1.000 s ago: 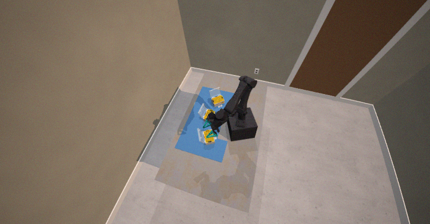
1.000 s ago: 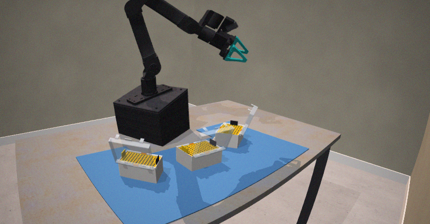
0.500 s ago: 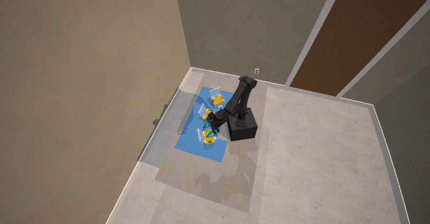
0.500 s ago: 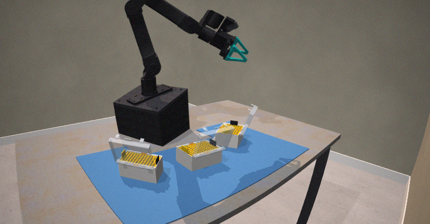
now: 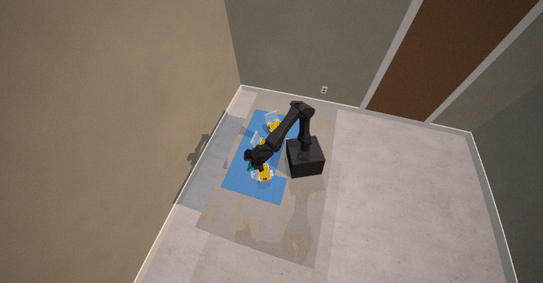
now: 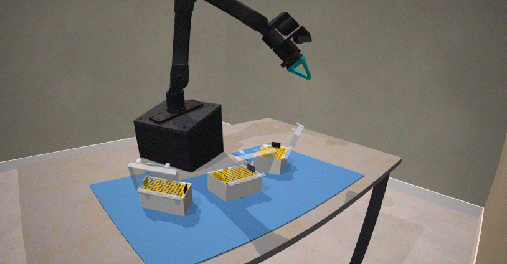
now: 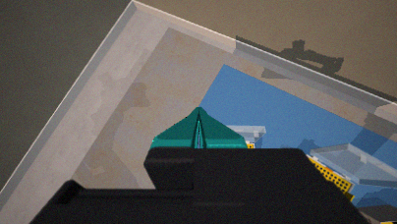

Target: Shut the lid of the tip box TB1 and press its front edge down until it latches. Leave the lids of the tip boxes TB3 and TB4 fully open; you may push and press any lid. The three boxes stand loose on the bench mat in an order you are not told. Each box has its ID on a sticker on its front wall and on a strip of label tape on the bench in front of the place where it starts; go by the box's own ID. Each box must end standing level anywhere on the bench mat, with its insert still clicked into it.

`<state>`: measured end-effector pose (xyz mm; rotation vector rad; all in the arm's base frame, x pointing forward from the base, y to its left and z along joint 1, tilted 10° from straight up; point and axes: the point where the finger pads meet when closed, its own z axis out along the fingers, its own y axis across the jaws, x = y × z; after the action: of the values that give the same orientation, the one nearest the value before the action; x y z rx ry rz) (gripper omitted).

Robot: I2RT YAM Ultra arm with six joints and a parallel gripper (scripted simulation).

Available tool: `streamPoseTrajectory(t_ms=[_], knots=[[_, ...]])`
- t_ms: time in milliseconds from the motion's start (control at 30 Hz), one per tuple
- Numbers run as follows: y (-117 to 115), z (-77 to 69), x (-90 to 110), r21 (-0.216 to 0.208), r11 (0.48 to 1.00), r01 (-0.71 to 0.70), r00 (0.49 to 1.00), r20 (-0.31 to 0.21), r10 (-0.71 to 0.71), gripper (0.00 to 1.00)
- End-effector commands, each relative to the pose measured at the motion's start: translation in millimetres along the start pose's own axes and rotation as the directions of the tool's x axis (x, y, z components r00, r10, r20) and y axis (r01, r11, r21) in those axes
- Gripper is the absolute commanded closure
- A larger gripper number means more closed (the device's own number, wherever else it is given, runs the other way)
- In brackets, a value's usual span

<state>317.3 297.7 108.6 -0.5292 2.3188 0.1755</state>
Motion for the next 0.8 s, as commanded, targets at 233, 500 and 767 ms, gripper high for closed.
streamPoseTrajectory(t_ms=[233,500,767], knots=[[-16.3,26.5,7.4,0.046,0.998,0.049,0.978,-0.206,-0.039,1.00],[-36.5,53.7,16.0,0.087,0.994,0.072,0.914,-0.405,-0.031,1.00],[-56.0,73.4,27.6,0.105,0.991,0.081,0.848,-0.530,-0.013,1.00]])
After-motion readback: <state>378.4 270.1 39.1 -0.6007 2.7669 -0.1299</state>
